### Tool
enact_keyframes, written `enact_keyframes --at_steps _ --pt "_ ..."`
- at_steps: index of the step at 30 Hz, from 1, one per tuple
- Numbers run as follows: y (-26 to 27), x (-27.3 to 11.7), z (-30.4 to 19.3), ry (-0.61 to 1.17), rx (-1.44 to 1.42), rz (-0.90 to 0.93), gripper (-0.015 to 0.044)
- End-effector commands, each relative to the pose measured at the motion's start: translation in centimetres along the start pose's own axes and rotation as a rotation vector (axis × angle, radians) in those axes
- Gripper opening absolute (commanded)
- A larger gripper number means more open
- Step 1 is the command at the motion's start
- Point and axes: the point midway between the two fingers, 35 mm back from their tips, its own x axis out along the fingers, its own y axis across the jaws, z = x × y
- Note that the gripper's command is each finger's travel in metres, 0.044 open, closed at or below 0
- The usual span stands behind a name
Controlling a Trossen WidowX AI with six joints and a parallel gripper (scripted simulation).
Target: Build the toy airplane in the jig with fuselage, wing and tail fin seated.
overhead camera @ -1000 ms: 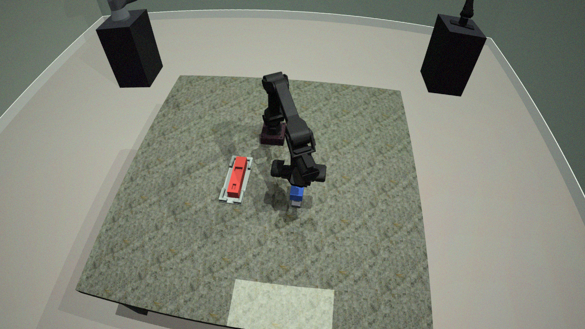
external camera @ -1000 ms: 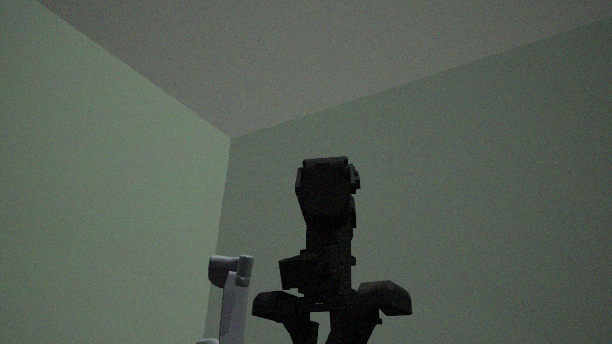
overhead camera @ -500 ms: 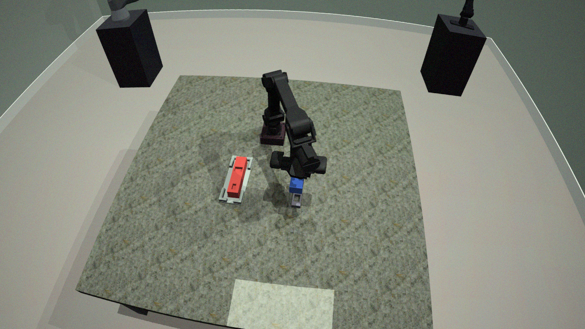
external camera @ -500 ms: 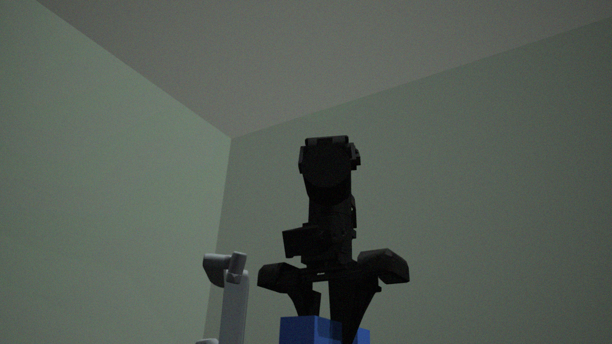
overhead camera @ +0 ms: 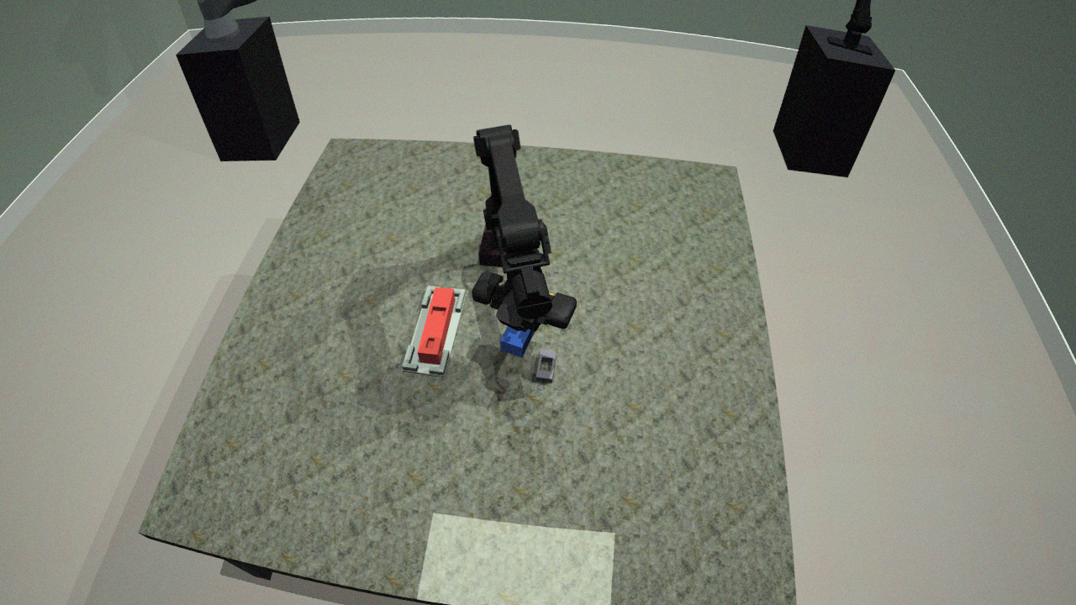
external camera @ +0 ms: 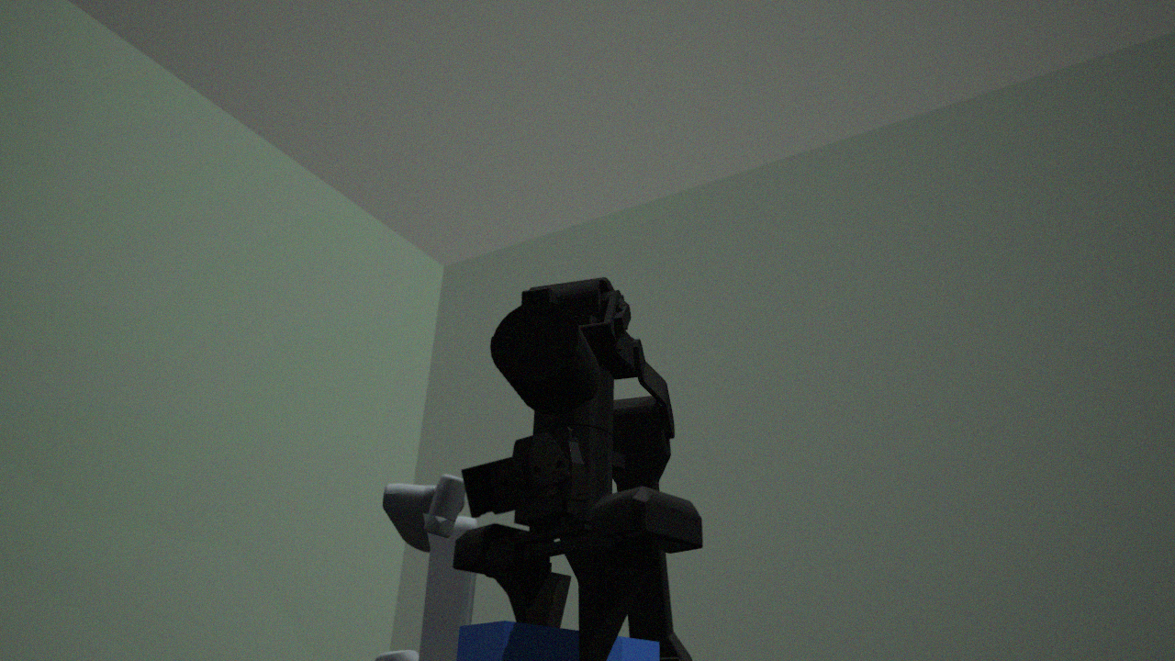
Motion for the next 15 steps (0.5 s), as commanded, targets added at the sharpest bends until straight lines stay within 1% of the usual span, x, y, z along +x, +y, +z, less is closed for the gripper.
enact_keyframes --at_steps 1,15 --pt "-0.9 0.0 0.2 0.001 0.058 0.011 0.0000" --pt "-5.4 0.7 0.9 -0.001 0.295 0.005 0.0000"
